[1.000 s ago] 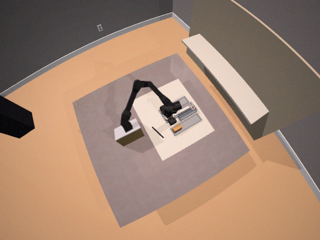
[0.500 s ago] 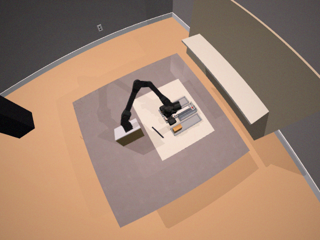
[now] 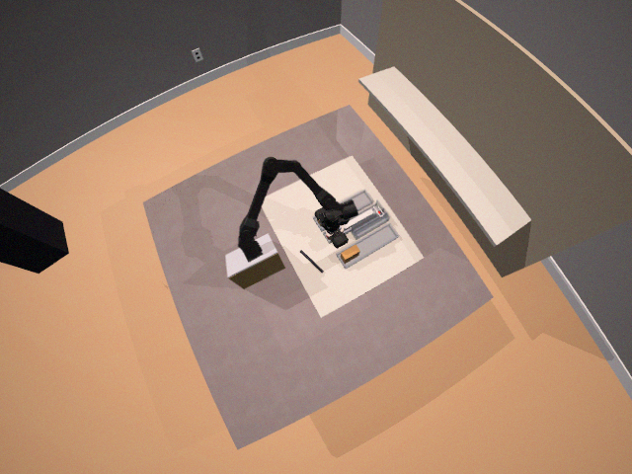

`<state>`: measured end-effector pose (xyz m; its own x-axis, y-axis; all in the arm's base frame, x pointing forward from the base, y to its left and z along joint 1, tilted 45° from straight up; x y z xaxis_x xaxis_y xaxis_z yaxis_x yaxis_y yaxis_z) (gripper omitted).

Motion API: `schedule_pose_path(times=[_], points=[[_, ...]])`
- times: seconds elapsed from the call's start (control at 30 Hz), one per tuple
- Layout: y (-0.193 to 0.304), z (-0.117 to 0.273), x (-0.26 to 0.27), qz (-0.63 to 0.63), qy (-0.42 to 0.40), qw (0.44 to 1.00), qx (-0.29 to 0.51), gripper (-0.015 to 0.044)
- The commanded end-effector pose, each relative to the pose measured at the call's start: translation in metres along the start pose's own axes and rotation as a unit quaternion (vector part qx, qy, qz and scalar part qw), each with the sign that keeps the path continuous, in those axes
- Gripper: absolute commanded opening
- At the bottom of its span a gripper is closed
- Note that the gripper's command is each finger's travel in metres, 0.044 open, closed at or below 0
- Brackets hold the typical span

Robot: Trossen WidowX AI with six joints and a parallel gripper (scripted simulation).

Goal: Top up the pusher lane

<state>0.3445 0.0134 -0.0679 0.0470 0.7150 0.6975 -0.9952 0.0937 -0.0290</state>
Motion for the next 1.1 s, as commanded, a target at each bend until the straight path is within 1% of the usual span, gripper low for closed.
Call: schedule_pose_path(times=[0.0,0.17,0.53,0.57,0.7,0.83,1.07], points=[[0.001,0.000,0.000,0.002,-0.001,1.000,0.000,0.0000],[0.001,0.000,0.000,0.002,-0.001,1.000,0.000,0.0000],[0.000,0.000,0.000,0.002,-0.001,1.000,0.000,0.0289],[0.000,0.000,0.000,0.002,-0.001,1.000,0.000,0.0305],[0.000,0.005,0.000,0.002,-0.001,1.000,0.000,0.0305],[0.000,0.019,-0.001,0.002,-0.001,1.000,0.000,0.0305],[0.005,0.020,-0.001,0.002,-0.001,1.000,0.000,0.0305]])
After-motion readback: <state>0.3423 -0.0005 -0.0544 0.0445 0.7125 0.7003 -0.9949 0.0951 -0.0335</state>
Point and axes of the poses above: the point midway between the two fingers, 35 mm back from their tips, its own z axis back along the fingers, its own x axis across the jaws, y = z × x, the point moved 3 cm from there along z, back along the fingers, and after that the axes turned 1 degree about -z, right-handed, at the moved point
